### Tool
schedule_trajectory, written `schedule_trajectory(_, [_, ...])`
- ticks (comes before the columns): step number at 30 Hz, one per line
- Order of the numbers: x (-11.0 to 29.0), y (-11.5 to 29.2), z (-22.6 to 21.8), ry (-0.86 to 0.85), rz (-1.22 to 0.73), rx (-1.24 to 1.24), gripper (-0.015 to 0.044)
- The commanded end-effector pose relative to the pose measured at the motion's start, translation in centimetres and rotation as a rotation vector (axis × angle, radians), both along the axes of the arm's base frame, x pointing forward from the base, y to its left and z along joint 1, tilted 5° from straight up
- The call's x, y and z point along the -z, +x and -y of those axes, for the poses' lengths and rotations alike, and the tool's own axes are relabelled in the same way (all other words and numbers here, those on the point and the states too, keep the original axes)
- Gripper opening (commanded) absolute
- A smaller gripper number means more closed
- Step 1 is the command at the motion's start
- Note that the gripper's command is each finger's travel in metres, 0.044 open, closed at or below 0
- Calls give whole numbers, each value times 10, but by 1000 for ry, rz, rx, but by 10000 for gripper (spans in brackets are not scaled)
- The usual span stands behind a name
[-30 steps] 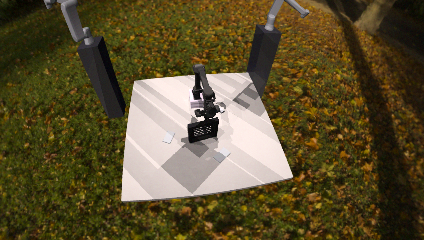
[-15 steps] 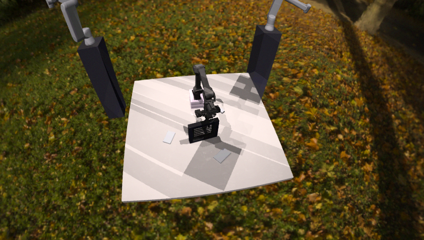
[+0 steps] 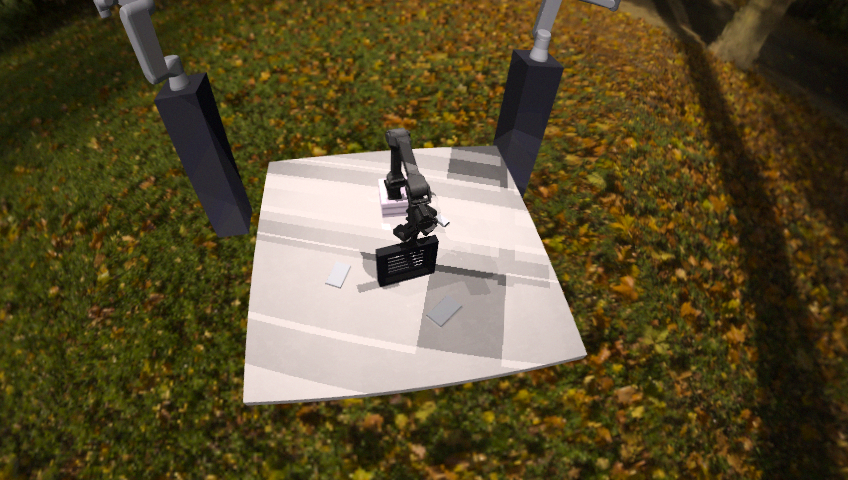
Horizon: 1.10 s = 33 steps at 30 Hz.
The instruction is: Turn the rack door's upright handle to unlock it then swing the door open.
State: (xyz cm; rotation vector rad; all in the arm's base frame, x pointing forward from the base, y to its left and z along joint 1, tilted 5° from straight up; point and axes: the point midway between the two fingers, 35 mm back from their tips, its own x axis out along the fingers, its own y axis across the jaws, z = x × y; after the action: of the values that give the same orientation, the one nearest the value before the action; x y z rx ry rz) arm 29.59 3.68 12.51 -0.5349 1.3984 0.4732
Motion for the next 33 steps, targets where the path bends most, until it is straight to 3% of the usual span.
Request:
schedule_trajectory(1, [2, -1, 1, -28, -5, -209, 13])
schedule_trajectory(25, [2, -1, 1, -162, -9, -1376, 13])
schedule_trajectory(33, [2, -1, 1, -166, -9, -1408, 13])
